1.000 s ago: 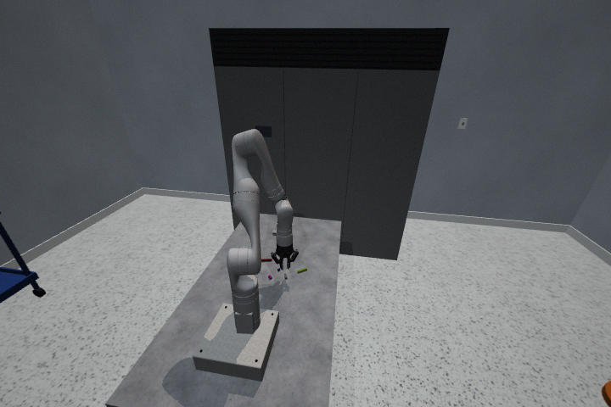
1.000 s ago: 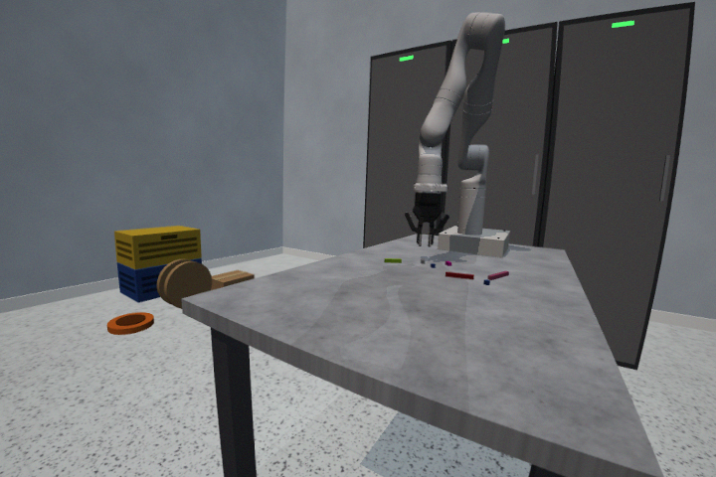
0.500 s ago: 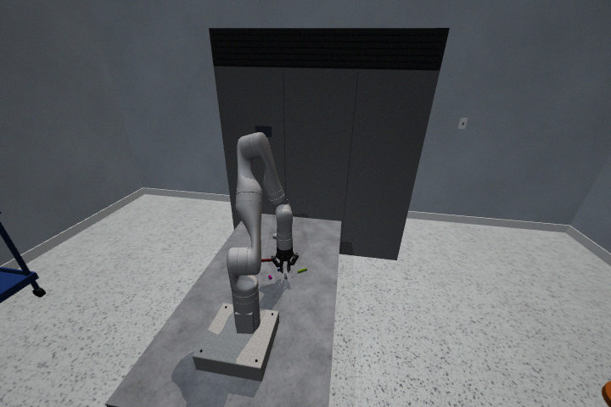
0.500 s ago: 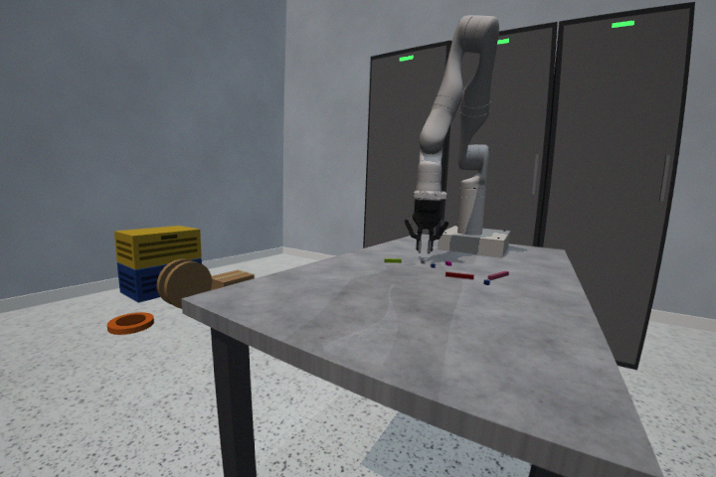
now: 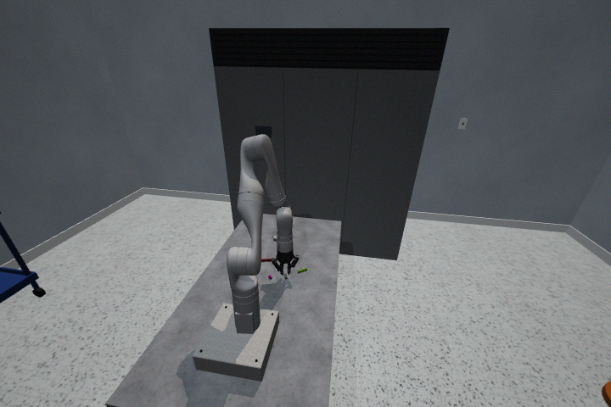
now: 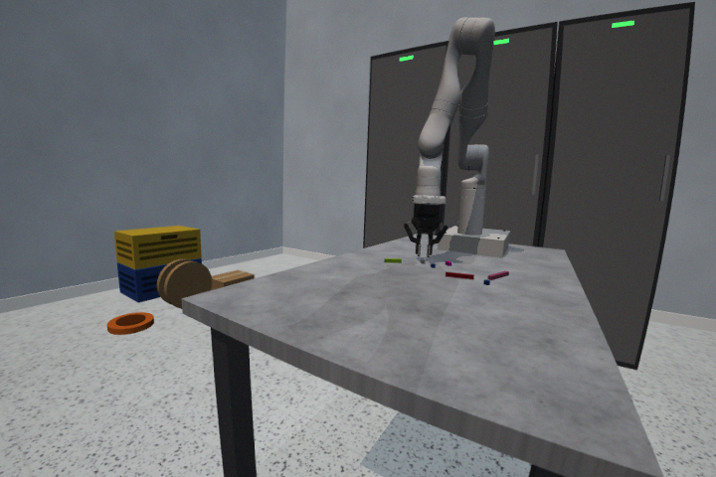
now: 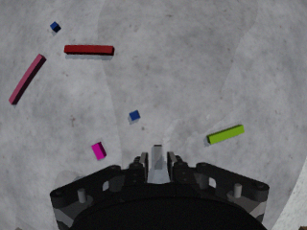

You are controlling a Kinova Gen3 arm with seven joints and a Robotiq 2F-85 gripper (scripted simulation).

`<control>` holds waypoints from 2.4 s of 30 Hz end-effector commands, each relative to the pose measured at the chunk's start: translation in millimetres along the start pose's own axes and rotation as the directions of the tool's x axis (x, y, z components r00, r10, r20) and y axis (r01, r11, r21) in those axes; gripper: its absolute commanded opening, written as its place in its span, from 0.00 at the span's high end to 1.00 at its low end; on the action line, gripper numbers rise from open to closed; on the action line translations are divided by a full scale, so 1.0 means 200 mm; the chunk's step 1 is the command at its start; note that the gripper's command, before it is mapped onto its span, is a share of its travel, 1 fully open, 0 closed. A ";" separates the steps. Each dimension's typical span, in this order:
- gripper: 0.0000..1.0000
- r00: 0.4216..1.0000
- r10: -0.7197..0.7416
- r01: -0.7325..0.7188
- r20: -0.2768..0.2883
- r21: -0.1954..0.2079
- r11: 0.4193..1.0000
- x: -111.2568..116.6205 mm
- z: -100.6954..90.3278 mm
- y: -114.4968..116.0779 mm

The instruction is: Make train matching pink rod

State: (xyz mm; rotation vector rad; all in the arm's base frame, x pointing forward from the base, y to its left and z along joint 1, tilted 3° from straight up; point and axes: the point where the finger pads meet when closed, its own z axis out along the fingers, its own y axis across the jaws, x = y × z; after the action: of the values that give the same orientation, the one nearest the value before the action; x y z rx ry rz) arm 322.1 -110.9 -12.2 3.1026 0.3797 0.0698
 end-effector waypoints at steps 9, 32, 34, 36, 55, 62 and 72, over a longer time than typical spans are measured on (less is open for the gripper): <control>0.76 1.000 0.004 -0.004 0.001 0.000 1.000 -0.01 0.01 0.00; 0.76 1.000 0.004 -0.004 0.001 0.000 1.000 -0.01 0.01 0.00; 0.76 1.000 0.004 -0.004 0.001 0.000 1.000 -0.01 0.01 0.00; 0.76 1.000 0.004 -0.004 0.001 0.000 1.000 -0.01 0.01 0.00; 0.76 1.000 0.003 -0.003 0.001 0.000 1.000 -0.01 0.03 0.00; 0.76 1.000 0.003 -0.003 0.001 0.000 1.000 -0.01 0.06 0.00; 0.76 1.000 0.003 -0.003 0.001 0.000 1.000 -0.01 0.09 0.00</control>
State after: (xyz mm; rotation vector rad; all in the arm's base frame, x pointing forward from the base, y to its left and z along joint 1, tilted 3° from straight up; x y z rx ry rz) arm 322.9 -110.9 -29.5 3.1024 0.3808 0.0696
